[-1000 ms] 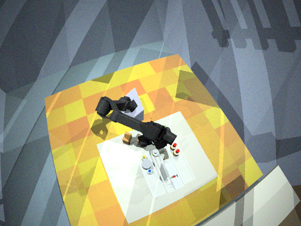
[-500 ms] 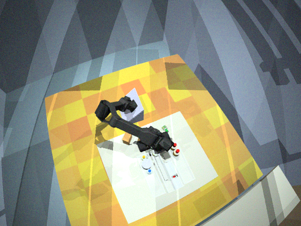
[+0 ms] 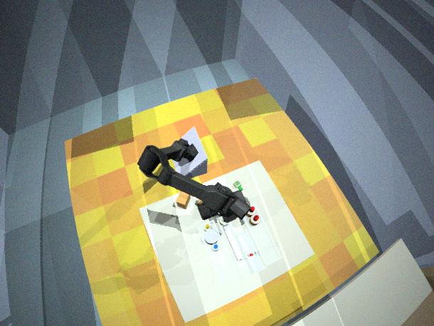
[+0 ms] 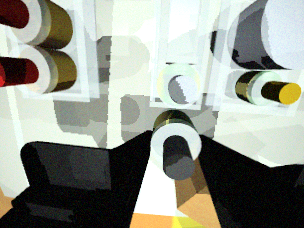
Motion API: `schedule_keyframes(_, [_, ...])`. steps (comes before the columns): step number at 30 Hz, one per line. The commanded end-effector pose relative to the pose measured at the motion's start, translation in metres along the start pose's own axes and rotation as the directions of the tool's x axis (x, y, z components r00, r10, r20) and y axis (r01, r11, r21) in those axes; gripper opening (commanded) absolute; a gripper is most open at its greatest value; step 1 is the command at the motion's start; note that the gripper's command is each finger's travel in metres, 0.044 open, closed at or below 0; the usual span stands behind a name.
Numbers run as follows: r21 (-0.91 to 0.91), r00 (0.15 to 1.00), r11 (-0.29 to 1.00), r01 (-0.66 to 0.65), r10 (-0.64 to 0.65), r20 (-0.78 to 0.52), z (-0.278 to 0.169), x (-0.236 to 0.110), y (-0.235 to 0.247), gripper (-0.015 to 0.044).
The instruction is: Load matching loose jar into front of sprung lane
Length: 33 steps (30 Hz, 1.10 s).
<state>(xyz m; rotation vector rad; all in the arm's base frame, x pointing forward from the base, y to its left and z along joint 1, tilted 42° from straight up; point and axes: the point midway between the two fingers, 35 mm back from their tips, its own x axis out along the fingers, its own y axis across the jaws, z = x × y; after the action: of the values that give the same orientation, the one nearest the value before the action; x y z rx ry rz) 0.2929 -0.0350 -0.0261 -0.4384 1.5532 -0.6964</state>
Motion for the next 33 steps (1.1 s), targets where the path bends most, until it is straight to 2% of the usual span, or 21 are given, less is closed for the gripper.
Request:
schedule_keyframes(1, [-0.003, 1.0, 1.0, 0.003, -0.003, 0.006, 0.004, -0.001, 0.0, 0.0])
schedule_keyframes(33, [-0.003, 1.0, 1.0, 0.003, -0.003, 0.006, 0.02, -0.001, 0.0, 0.0])
